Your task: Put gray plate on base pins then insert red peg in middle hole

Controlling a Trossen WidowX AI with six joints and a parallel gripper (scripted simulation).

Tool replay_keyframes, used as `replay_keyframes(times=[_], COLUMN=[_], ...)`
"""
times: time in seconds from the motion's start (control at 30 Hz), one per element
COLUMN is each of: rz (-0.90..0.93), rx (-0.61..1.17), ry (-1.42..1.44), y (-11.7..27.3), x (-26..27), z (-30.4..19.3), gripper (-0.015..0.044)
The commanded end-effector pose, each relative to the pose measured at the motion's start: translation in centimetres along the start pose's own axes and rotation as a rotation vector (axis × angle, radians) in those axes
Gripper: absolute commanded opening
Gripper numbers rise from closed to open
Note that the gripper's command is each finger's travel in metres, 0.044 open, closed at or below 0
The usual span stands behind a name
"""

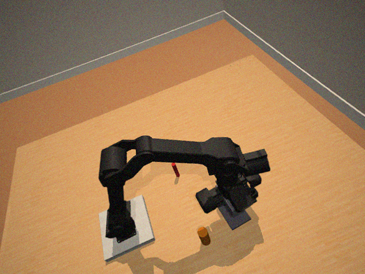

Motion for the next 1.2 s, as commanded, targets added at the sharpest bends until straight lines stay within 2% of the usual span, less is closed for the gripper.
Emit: replay_keyframes(times=[0.0,1.17], rz=[0.0,-0.001], rx=[-0.003,-0.003], ry=[0.006,0.006], y=[0.0,-4.1], x=[0.0,0.0], z=[0.1,0.1], gripper=[0.0,0.0])
Point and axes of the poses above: the point midway between the two fingers, 35 mm back from their tips, its own y axis back along the fingers, its own x axis across the jaws, z = x × y, the point moved 2 cm from there along y, back along the fingers, and after that the axes turned 5 degrees about y, right-handed, at the moved point
